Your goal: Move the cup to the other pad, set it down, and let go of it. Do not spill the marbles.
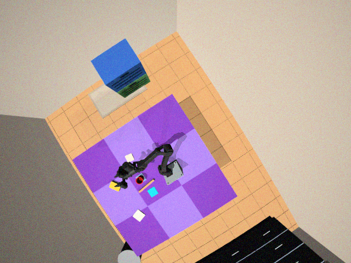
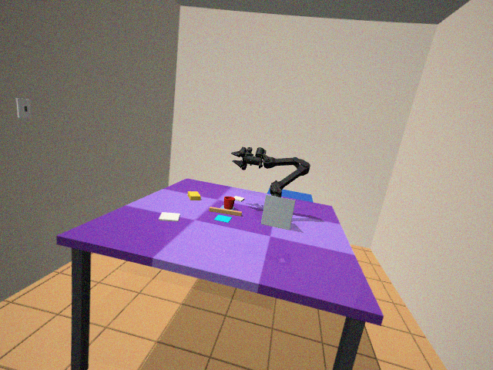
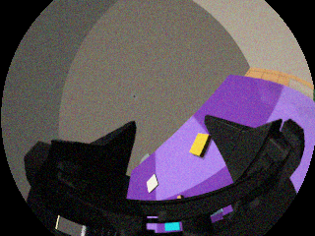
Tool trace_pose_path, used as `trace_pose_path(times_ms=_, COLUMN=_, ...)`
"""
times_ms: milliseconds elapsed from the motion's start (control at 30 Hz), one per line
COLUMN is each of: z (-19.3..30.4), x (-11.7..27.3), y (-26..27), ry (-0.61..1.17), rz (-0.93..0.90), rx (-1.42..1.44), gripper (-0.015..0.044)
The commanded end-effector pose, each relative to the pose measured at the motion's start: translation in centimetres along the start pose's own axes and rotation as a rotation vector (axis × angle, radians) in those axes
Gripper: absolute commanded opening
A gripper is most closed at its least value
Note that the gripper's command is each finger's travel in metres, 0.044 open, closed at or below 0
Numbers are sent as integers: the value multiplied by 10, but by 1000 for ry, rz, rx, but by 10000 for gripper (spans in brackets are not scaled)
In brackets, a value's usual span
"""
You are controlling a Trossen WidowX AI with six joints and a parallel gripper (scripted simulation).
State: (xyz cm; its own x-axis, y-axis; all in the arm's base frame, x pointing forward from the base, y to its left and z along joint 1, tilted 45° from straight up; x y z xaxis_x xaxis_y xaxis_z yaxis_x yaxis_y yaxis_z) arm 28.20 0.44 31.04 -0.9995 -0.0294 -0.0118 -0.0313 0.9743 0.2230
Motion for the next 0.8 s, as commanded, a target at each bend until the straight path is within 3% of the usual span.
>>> trace_pose_path(times_ms=0, z=3, x=-2, y=-1, ry=14, rz=8, rx=-17, gripper=374)
trace_pose_path(times_ms=100, z=39, x=-19, y=-10, ry=198, rz=142, rx=-233, gripper=295)
trace_pose_path(times_ms=300, z=125, x=-28, y=-29, ry=502, rz=635, rx=-614, gripper=148)
trace_pose_path(times_ms=467, z=172, x=-15, y=-40, ry=543, rz=1042, rx=-716, gripper=148)
trace_pose_path(times_ms=633, z=201, x=6, y=-48, ry=404, rz=1439, rx=-664, gripper=148)
trace_pose_path(times_ms=767, z=204, x=13, y=-53, ry=294, rz=1561, rx=-597, gripper=148)
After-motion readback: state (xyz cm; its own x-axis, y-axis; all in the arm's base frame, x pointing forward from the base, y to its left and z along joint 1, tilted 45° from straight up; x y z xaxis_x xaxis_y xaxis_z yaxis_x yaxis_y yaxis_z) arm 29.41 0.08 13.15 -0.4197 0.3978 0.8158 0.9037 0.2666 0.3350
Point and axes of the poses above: the point midway between the two fingers, 35 mm back from their tips, its own x axis back along the fingers, its own y axis across the jaws, z = x × y, the point moved 4 cm from there along x, back along the fingers, and after that the axes turned 12 degrees about -x, right-handed, at the moved point
